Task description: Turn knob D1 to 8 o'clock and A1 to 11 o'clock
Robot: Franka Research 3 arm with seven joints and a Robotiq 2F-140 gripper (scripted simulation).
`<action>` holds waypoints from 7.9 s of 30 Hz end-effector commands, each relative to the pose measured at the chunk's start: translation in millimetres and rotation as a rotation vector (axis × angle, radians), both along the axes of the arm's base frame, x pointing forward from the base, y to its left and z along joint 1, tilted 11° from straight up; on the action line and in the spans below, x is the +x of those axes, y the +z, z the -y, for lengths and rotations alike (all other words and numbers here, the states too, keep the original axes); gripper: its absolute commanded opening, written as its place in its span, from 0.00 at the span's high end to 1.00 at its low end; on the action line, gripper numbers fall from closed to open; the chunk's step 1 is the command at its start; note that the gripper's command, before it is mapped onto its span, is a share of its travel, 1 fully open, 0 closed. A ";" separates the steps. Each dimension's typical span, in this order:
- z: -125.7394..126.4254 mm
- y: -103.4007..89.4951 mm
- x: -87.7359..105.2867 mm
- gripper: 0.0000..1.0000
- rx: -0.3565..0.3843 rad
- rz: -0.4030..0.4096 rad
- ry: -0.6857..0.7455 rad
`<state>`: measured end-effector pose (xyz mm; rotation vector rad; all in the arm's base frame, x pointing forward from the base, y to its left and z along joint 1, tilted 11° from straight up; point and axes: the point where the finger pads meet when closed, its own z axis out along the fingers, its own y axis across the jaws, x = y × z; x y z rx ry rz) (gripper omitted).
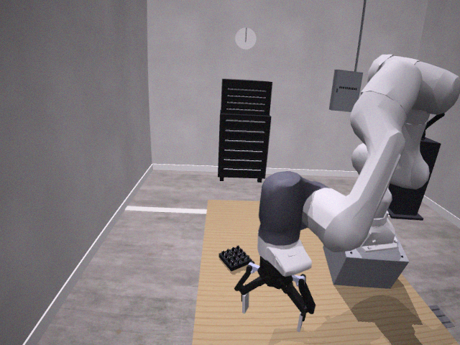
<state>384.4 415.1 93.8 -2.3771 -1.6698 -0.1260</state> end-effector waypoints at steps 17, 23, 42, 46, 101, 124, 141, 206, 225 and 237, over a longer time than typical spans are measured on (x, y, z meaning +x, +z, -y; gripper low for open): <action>30.1 -18.5 27.6 0.00 0.005 -0.002 -0.041; 30.1 -18.5 27.6 0.00 0.005 -0.002 -0.041; 64.9 -37.5 51.4 0.00 0.004 -0.011 -0.103; 64.9 -37.5 51.4 0.00 0.004 -0.011 -0.103; 255.8 -126.3 116.0 0.00 -0.017 -0.045 -0.403; 432.4 -198.6 95.1 0.00 -0.060 -0.079 -0.668; 432.4 -198.6 95.1 0.00 -0.060 -0.079 -0.668; 432.4 -198.6 95.1 0.00 -0.060 -0.079 -0.668; 432.4 -198.6 95.1 0.00 -0.060 -0.079 -0.668; 432.4 -198.6 95.1 0.00 -0.060 -0.079 -0.668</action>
